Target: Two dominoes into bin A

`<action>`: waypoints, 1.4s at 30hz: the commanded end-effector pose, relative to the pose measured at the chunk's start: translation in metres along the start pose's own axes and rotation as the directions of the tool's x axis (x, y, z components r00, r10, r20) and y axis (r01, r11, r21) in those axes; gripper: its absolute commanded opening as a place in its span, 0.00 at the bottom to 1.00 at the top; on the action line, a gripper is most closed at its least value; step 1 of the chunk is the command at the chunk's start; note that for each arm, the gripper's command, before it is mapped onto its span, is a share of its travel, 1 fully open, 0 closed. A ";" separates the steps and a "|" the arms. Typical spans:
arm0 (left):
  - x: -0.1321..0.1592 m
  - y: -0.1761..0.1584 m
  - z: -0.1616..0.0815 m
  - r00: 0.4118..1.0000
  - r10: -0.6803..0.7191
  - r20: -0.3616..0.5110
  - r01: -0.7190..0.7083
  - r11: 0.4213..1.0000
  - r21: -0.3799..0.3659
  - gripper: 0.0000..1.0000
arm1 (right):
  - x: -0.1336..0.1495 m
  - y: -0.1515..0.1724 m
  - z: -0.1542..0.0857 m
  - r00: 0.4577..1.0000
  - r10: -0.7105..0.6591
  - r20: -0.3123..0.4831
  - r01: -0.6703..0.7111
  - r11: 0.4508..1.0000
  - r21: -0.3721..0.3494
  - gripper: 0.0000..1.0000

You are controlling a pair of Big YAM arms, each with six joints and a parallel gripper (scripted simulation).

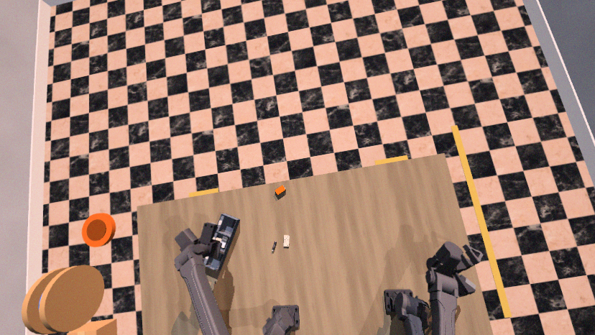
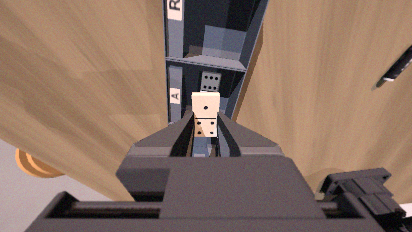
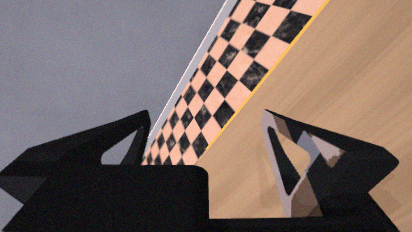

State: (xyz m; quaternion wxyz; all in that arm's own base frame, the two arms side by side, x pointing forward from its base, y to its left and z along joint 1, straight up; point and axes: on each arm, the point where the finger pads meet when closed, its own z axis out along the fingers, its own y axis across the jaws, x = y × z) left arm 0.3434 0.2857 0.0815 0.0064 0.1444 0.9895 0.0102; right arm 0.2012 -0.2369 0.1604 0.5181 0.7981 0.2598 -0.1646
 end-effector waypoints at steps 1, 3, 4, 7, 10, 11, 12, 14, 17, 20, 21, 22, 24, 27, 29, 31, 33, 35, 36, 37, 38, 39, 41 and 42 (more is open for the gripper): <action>-0.011 0.020 -0.009 0.990 0.138 0.010 -0.138 0.990 -0.003 0.20 | -0.002 0.003 0.001 1.000 0.009 0.006 -0.009 1.000 0.000 1.00; -0.019 0.013 -0.009 0.988 0.155 0.010 -0.155 0.988 -0.003 0.20 | -0.002 0.003 0.001 1.000 0.009 0.006 -0.009 1.000 0.000 1.00; -0.019 0.013 -0.009 0.988 0.155 0.010 -0.155 0.988 -0.003 0.20 | -0.002 0.003 0.001 1.000 0.009 0.006 -0.009 1.000 0.000 1.00; -0.009 -0.001 0.004 0.988 0.155 -0.009 -0.155 0.987 0.031 0.20 | -0.002 0.003 0.001 1.000 0.009 0.006 -0.009 1.000 0.000 1.00; 0.006 -0.002 0.007 0.991 0.133 -0.015 -0.132 0.990 0.040 0.20 | -0.002 0.003 0.001 1.000 0.009 0.006 -0.009 1.000 0.000 1.00; 0.006 -0.002 0.004 0.991 0.133 -0.012 -0.132 0.991 0.032 0.20 | -0.002 0.003 0.001 1.000 0.009 0.006 -0.009 1.000 0.000 1.00; 0.006 -0.002 0.001 0.991 0.133 -0.008 -0.132 0.991 0.024 0.20 | -0.002 0.003 0.001 1.000 0.009 0.006 -0.009 1.000 0.000 1.00; 0.001 -0.005 -0.005 0.989 0.146 0.001 -0.146 0.989 0.006 0.20 | -0.002 0.003 0.001 1.000 0.009 0.006 -0.009 1.000 0.000 1.00; -0.003 -0.007 -0.005 0.989 0.150 0.006 -0.150 0.989 -0.002 0.20 | -0.002 0.003 0.001 1.000 0.009 0.006 -0.009 1.000 0.000 1.00; 0.002 -0.003 -0.005 0.991 0.135 0.008 -0.135 0.991 -0.008 0.20 | -0.002 0.003 0.001 1.000 0.009 0.006 -0.009 1.000 0.000 1.00; 0.002 -0.003 -0.005 0.991 0.135 0.008 -0.135 0.991 -0.008 0.20 | -0.002 0.003 0.001 1.000 0.009 0.006 -0.009 1.000 0.000 1.00; 0.002 -0.003 -0.005 0.991 0.135 0.008 -0.135 0.991 -0.008 0.20 | -0.002 0.003 0.001 1.000 0.009 0.006 -0.009 1.000 0.000 1.00; 0.002 -0.003 0.003 0.991 0.136 0.001 -0.136 0.991 0.007 0.20 | -0.002 0.003 0.001 1.000 0.009 0.006 -0.009 1.000 0.000 1.00; 0.003 -0.003 0.006 0.991 0.136 -0.001 -0.136 0.991 0.011 0.20 | -0.002 0.003 0.001 1.000 0.009 0.006 -0.009 1.000 0.000 1.00; 0.003 -0.003 0.008 0.991 0.135 -0.003 -0.135 0.991 0.015 0.20 | -0.002 0.003 0.001 1.000 0.009 0.006 -0.009 1.000 0.000 1.00; 0.004 -0.003 0.010 0.991 0.134 -0.005 -0.134 0.991 0.019 0.20 | -0.002 0.003 0.001 1.000 0.009 0.006 -0.009 1.000 0.000 1.00; 0.003 -0.003 0.012 0.991 0.135 -0.007 -0.135 0.991 0.024 0.20 | -0.002 0.003 0.001 1.000 0.009 0.006 -0.009 1.000 0.000 1.00; 0.003 -0.003 0.012 0.991 0.136 -0.007 -0.135 0.991 0.024 0.20 | -0.002 0.003 0.001 1.000 0.009 0.006 -0.009 1.000 0.000 1.00; 0.003 -0.003 0.013 0.991 0.135 -0.007 -0.135 0.991 0.024 0.20 | -0.002 0.003 0.001 1.000 0.009 0.006 -0.009 1.000 0.000 1.00; 0.003 -0.003 0.013 0.991 0.135 -0.007 -0.135 0.991 0.024 0.20 | -0.002 0.003 0.001 1.000 0.009 0.006 -0.009 1.000 0.000 1.00; 0.003 -0.003 0.013 0.991 0.135 -0.007 -0.135 0.991 0.024 0.20 | -0.002 0.003 0.001 1.000 0.009 0.006 -0.009 1.000 0.000 1.00; 0.003 -0.003 0.013 0.991 0.135 -0.007 -0.135 0.991 0.024 0.20 | -0.002 0.003 0.001 1.000 0.009 0.006 -0.009 1.000 0.000 1.00; 0.003 -0.002 0.013 0.991 0.135 -0.007 -0.135 0.991 0.024 0.20 | -0.002 0.003 0.001 1.000 0.009 0.006 -0.009 1.000 0.000 1.00; 0.003 -0.002 0.013 0.991 0.135 -0.007 -0.135 0.991 0.024 0.20 | -0.002 0.003 0.001 1.000 0.009 0.006 -0.009 1.000 0.000 1.00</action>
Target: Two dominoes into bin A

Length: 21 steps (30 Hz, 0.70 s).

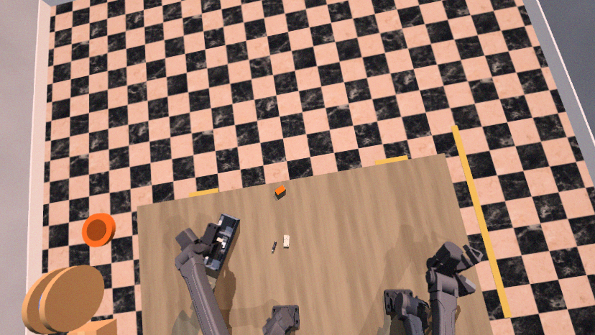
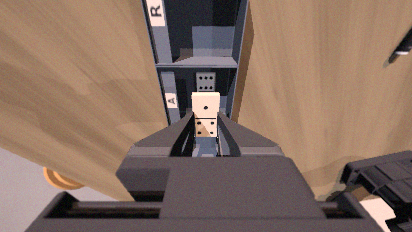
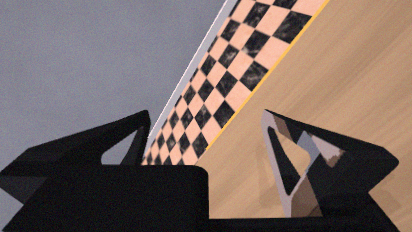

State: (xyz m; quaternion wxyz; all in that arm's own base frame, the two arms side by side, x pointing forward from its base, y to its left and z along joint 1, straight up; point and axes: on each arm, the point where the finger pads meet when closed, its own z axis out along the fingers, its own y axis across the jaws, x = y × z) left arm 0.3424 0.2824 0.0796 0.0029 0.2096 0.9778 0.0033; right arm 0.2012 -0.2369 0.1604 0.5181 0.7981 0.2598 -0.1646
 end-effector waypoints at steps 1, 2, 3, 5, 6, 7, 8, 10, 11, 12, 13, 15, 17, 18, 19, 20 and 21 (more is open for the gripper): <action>0.003 0.001 0.011 1.000 0.003 -0.005 -0.003 1.000 0.008 0.20 | -0.002 0.003 0.001 1.000 0.009 0.006 -0.009 1.000 0.000 1.00; 0.003 0.001 0.011 1.000 0.003 -0.005 -0.003 1.000 0.008 0.20 | -0.002 0.003 0.001 1.000 0.009 0.006 -0.009 1.000 0.000 1.00; 0.003 0.002 0.011 1.000 0.003 -0.005 -0.003 1.000 0.008 0.20 | -0.002 0.003 0.001 1.000 0.009 0.006 -0.009 1.000 0.000 1.00; 0.002 0.002 0.012 1.000 0.003 -0.005 -0.003 1.000 0.008 0.20 | -0.002 0.003 0.001 1.000 0.009 0.006 -0.009 1.000 0.000 1.00; 0.002 0.002 0.012 1.000 0.003 -0.005 -0.003 1.000 0.008 0.20 | -0.002 0.003 0.001 1.000 0.009 0.006 -0.009 1.000 0.000 1.00; 0.002 0.002 0.012 1.000 0.003 -0.005 -0.003 1.000 0.008 0.20 | -0.002 0.003 0.001 1.000 0.009 0.006 -0.009 1.000 0.000 1.00; 0.002 0.002 0.012 1.000 0.003 -0.005 -0.003 1.000 0.008 0.20 | -0.002 0.003 0.001 1.000 0.009 0.006 -0.009 1.000 0.000 1.00; 0.002 0.003 0.012 1.000 0.003 -0.005 -0.003 1.000 0.008 0.20 | -0.002 0.003 0.001 1.000 0.009 0.006 -0.009 1.000 0.000 1.00; 0.002 0.003 0.012 1.000 0.003 -0.005 -0.003 1.000 0.008 0.20 | -0.002 0.003 0.001 1.000 0.009 0.006 -0.009 1.000 0.000 1.00; 0.001 0.004 0.012 1.000 0.003 -0.004 -0.003 1.000 0.006 0.20 | -0.002 0.003 0.001 1.000 0.009 0.006 -0.009 1.000 0.000 1.00; 0.001 0.004 0.012 1.000 0.003 -0.004 -0.003 1.000 0.006 0.20 | -0.002 0.003 0.001 1.000 0.009 0.006 -0.009 1.000 0.000 1.00; 0.000 0.007 0.010 1.000 0.003 -0.001 -0.003 1.000 0.001 0.20 | -0.002 0.003 0.001 1.000 0.009 0.006 -0.009 1.000 0.000 1.00; -0.003 0.012 0.006 1.000 0.003 0.004 -0.003 1.000 -0.010 0.20 | -0.002 0.003 0.001 1.000 0.009 0.006 -0.009 1.000 0.000 1.00; -0.004 0.015 0.004 1.000 0.003 0.007 -0.003 1.000 -0.017 0.20 | -0.002 0.003 0.001 1.000 0.009 0.006 -0.009 1.000 0.000 1.00; -0.006 0.018 0.001 1.000 0.003 0.010 -0.003 1.000 -0.023 0.20 | -0.002 0.003 0.001 1.000 0.009 0.006 -0.009 1.000 0.000 1.00; -0.007 0.021 -0.002 1.000 0.003 0.014 -0.003 1.000 -0.030 0.20 | -0.002 0.003 0.001 1.000 0.009 0.006 -0.009 1.000 0.000 1.00; -0.009 0.025 -0.005 1.000 0.003 0.018 -0.003 0.999 -0.038 0.20 | -0.002 0.003 0.001 1.000 0.009 0.006 -0.009 1.000 0.000 1.00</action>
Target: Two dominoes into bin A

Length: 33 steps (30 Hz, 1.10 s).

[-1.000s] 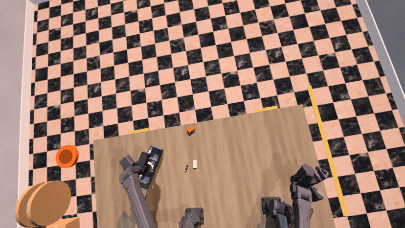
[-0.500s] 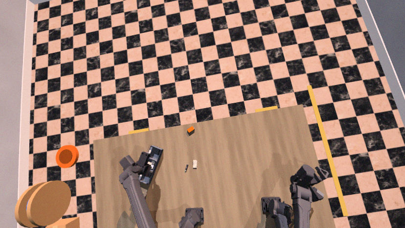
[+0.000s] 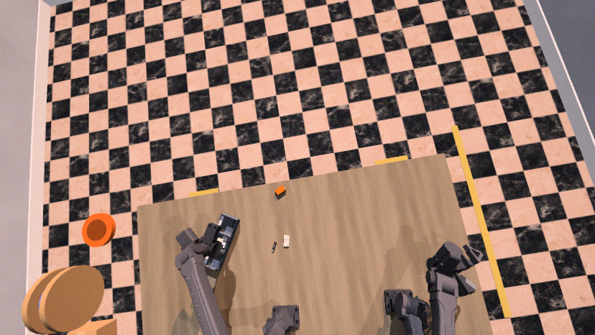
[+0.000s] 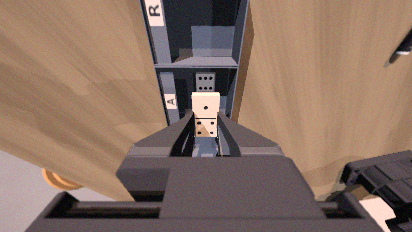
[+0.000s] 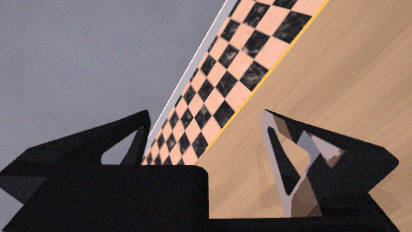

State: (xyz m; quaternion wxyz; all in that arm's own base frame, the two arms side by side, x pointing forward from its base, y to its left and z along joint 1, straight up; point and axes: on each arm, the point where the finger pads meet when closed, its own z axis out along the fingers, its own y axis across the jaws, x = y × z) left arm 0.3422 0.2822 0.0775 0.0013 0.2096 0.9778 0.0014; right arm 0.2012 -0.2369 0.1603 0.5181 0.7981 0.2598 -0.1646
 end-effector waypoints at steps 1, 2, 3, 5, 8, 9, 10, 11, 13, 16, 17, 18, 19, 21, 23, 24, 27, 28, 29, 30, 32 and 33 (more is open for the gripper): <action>-0.010 0.027 -0.008 1.000 0.004 0.021 -0.003 0.999 -0.046 0.20 | -0.002 0.003 0.001 1.000 0.009 0.006 -0.009 1.000 0.000 1.00; -0.010 0.027 -0.008 1.000 0.004 0.021 -0.003 0.999 -0.046 0.20 | -0.002 0.003 0.001 1.000 0.009 0.006 -0.009 1.000 0.000 1.00; -0.011 0.027 -0.008 1.000 0.004 0.021 -0.003 0.999 -0.046 0.20 | -0.002 0.003 0.001 1.000 0.009 0.006 -0.009 1.000 0.000 1.00; -0.011 0.027 -0.006 1.000 0.004 0.021 -0.003 0.999 -0.046 0.20 | -0.002 0.003 0.001 1.000 0.009 0.006 -0.009 1.000 0.000 1.00; 0.000 0.006 0.019 1.000 0.003 -0.003 -0.003 1.000 0.004 0.20 | -0.002 0.003 0.001 1.000 0.009 0.006 -0.009 1.000 0.000 1.00; 0.000 0.006 0.019 1.000 0.003 -0.003 -0.003 1.000 0.004 0.20 | -0.002 0.003 0.001 1.000 0.009 0.006 -0.009 1.000 0.000 1.00; 0.000 0.006 0.019 1.000 0.003 -0.003 -0.003 1.000 0.004 0.20 | -0.002 0.003 0.001 1.000 0.009 0.006 -0.009 1.000 0.000 1.00; 0.000 0.006 0.021 1.000 0.003 -0.003 -0.003 1.000 0.004 0.20 | -0.002 0.003 0.001 1.000 0.009 0.006 -0.009 1.000 0.000 1.00; 0.000 0.006 0.025 1.000 0.003 -0.003 -0.003 1.000 0.004 0.20 | -0.002 0.003 0.001 1.000 0.009 0.006 -0.009 1.000 0.000 1.00; 0.000 0.006 0.031 1.000 0.003 -0.003 -0.003 1.000 0.004 0.20 | -0.002 0.003 0.001 1.000 0.009 0.006 -0.009 1.000 0.000 1.00; 0.000 0.006 0.033 1.000 0.003 -0.003 -0.003 1.000 0.004 0.20 | -0.002 0.003 0.001 1.000 0.009 0.006 -0.009 1.000 0.000 1.00; 0.000 0.006 0.035 1.000 0.003 -0.003 -0.003 1.000 0.004 0.20 | -0.002 0.003 0.001 1.000 0.009 0.006 -0.009 1.000 0.000 1.00; 0.000 0.006 0.037 1.000 0.003 -0.003 -0.003 1.000 0.004 0.20 | -0.002 0.003 0.001 1.000 0.009 0.006 -0.009 1.000 0.000 1.00; 0.000 0.006 0.041 1.000 0.003 -0.003 -0.003 1.000 0.004 0.20 | -0.002 0.003 0.001 1.000 0.009 0.006 -0.009 1.000 0.000 1.00; 0.000 0.006 0.045 1.000 0.003 -0.003 -0.003 1.000 0.004 0.20 | -0.002 0.003 0.001 1.000 0.009 0.006 -0.009 1.000 0.000 1.00; 0.000 0.006 0.047 1.000 0.003 -0.003 -0.003 1.000 0.004 0.20 | -0.002 0.003 0.001 1.000 0.009 0.006 -0.009 1.000 0.000 1.00; 0.000 0.006 0.049 1.000 0.003 -0.003 -0.003 1.000 0.004 0.20 | -0.002 0.003 0.001 1.000 0.009 0.006 -0.009 1.000 0.000 1.00; 0.000 0.005 0.051 1.000 0.003 -0.003 -0.003 1.000 0.004 0.20 | -0.002 0.003 0.001 1.000 0.009 0.006 -0.009 1.000 0.000 1.00; 0.000 0.005 0.053 1.000 0.003 -0.003 -0.003 1.000 0.004 0.20 | -0.002 0.003 0.001 1.000 0.009 0.006 -0.009 1.000 0.000 1.00; 0.000 0.005 0.055 1.000 0.003 -0.003 -0.003 1.000 0.004 0.20 | -0.002 0.003 0.001 1.000 0.009 0.006 -0.009 1.000 0.000 1.00; 0.000 0.004 0.056 1.000 0.003 -0.003 -0.003 1.000 0.004 0.20 | -0.002 0.003 0.001 1.000 0.009 0.006 -0.009 1.000 0.000 1.00; 0.001 0.004 0.056 1.000 0.003 -0.003 -0.003 1.000 0.004 0.20 | -0.002 0.003 0.001 1.000 0.009 0.006 -0.009 1.000 0.000 1.00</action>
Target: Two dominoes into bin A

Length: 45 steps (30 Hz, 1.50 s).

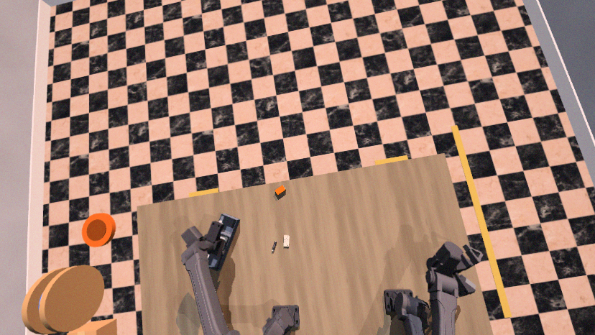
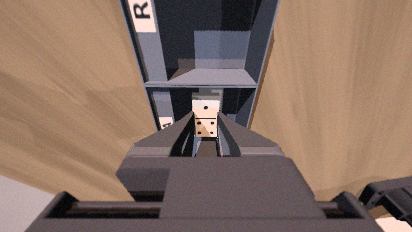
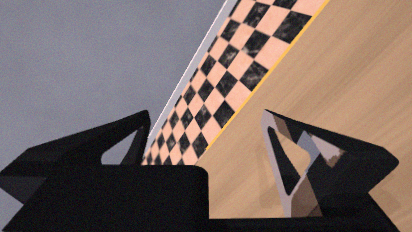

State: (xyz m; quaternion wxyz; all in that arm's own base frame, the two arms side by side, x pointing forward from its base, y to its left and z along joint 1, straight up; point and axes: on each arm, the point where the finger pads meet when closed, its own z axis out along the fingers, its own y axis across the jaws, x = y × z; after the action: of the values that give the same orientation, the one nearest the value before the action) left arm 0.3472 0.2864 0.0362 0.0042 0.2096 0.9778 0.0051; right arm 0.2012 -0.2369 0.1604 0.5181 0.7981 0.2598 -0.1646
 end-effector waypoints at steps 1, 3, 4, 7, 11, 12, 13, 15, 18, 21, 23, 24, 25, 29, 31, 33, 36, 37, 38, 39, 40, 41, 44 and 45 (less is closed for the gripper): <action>0.004 -0.003 0.015 1.000 0.003 -0.007 -0.003 1.000 0.013 0.20 | -0.002 0.003 0.001 1.000 0.009 0.006 -0.009 1.000 0.000 1.00; 0.004 -0.004 0.015 1.000 0.003 -0.007 -0.003 1.000 0.013 0.20 | -0.002 0.003 0.001 1.000 0.009 0.006 -0.009 1.000 0.000 1.00; 0.004 -0.004 0.015 1.000 0.003 -0.007 -0.003 1.000 0.013 0.20 | -0.002 0.003 0.001 1.000 0.009 0.006 -0.009 1.000 0.000 1.00; 0.004 -0.005 0.015 1.000 0.003 -0.007 -0.003 1.000 0.013 0.20 | -0.002 0.003 0.001 1.000 0.009 0.006 -0.009 1.000 0.000 1.00; 0.004 -0.005 0.015 1.000 0.003 -0.007 -0.003 1.000 0.013 0.20 | -0.002 0.003 0.001 1.000 0.009 0.006 -0.009 1.000 0.000 1.00; 0.004 -0.006 0.015 1.000 0.003 -0.007 -0.003 1.000 0.013 0.20 | -0.002 0.003 0.001 1.000 0.009 0.006 -0.009 1.000 0.000 1.00; 0.004 -0.006 0.015 1.000 0.003 -0.007 -0.003 1.000 0.013 0.20 | -0.002 0.003 0.001 1.000 0.009 0.006 -0.009 1.000 0.000 1.00; 0.004 -0.006 0.014 1.000 0.003 -0.006 -0.003 1.000 0.011 0.20 | -0.002 0.003 0.001 1.000 0.009 0.006 -0.009 1.000 0.000 1.00; 0.004 -0.006 0.012 1.000 0.003 -0.004 -0.003 1.000 0.008 0.31 | -0.002 0.003 0.001 1.000 0.009 0.006 -0.009 1.000 0.000 1.00; 0.003 -0.005 0.010 1.000 0.003 -0.003 -0.003 1.000 0.004 0.31 | -0.002 0.003 0.001 1.000 0.009 0.006 -0.009 1.000 0.000 1.00; 0.003 -0.005 0.009 1.000 0.003 -0.002 -0.003 1.000 0.002 0.31 | -0.002 0.003 0.001 1.000 0.009 0.006 -0.009 1.000 0.000 1.00; 0.003 -0.005 0.009 1.000 0.003 -0.001 -0.003 1.000 0.001 0.31 | -0.002 0.003 0.001 1.000 0.009 0.006 -0.009 1.000 0.000 1.00; 0.003 -0.005 0.008 1.000 0.003 -0.001 -0.003 1.000 0.000 0.31 | -0.002 0.003 0.001 1.000 0.009 0.006 -0.009 1.000 0.000 1.00; 0.003 -0.005 0.007 1.000 0.003 0.000 -0.003 1.000 -0.002 0.31 | -0.002 0.003 0.001 1.000 0.009 0.006 -0.009 1.000 0.000 1.00; 0.003 -0.005 0.006 1.000 0.003 0.001 -0.003 1.000 -0.004 0.31 | -0.002 0.003 0.001 1.000 0.009 0.006 -0.009 1.000 0.000 1.00; 0.003 -0.005 0.005 1.000 0.003 0.003 -0.003 1.000 -0.007 0.31 | -0.002 0.003 0.001 1.000 0.009 0.006 -0.009 1.000 0.000 1.00; 0.004 -0.008 -0.005 1.000 0.003 0.001 -0.003 1.000 -0.004 0.31 | -0.002 0.003 0.001 1.000 0.009 0.006 -0.009 1.000 0.000 1.00; 0.004 -0.009 -0.006 1.000 0.003 -0.001 -0.003 1.000 0.000 0.31 | -0.002 0.003 0.001 1.000 0.009 0.006 -0.009 1.000 0.000 1.00; 0.005 -0.009 -0.007 1.000 0.003 -0.001 -0.003 1.000 0.000 0.31 | -0.002 0.003 0.001 1.000 0.009 0.006 -0.009 1.000 0.000 1.00; 0.005 -0.009 -0.009 1.000 0.003 -0.001 -0.003 1.000 0.000 0.31 | -0.002 0.003 0.001 1.000 0.009 0.006 -0.009 1.000 0.000 1.00; 0.005 -0.009 -0.010 1.000 0.003 -0.001 -0.003 1.000 0.000 0.31 | -0.002 0.003 0.001 1.000 0.009 0.006 -0.009 1.000 0.000 1.00; 0.005 -0.009 -0.011 1.000 0.003 -0.001 -0.003 1.000 0.000 0.31 | -0.002 0.003 0.001 1.000 0.009 0.006 -0.009 1.000 0.000 1.00; 0.000 0.001 -0.022 1.000 0.003 0.010 -0.003 1.000 -0.021 0.31 | -0.002 0.003 0.001 1.000 0.009 0.006 -0.009 1.000 0.000 1.00; 0.000 0.001 -0.022 1.000 0.003 0.010 -0.003 1.000 -0.021 0.31 | -0.002 0.003 0.001 1.000 0.009 0.006 -0.009 1.000 0.000 1.00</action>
State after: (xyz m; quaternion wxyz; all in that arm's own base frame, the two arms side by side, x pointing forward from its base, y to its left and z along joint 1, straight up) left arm 0.3418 0.2819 0.0400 0.0029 0.2096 0.9778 0.0034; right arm 0.2012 -0.2369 0.1603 0.5181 0.7981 0.2598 -0.1646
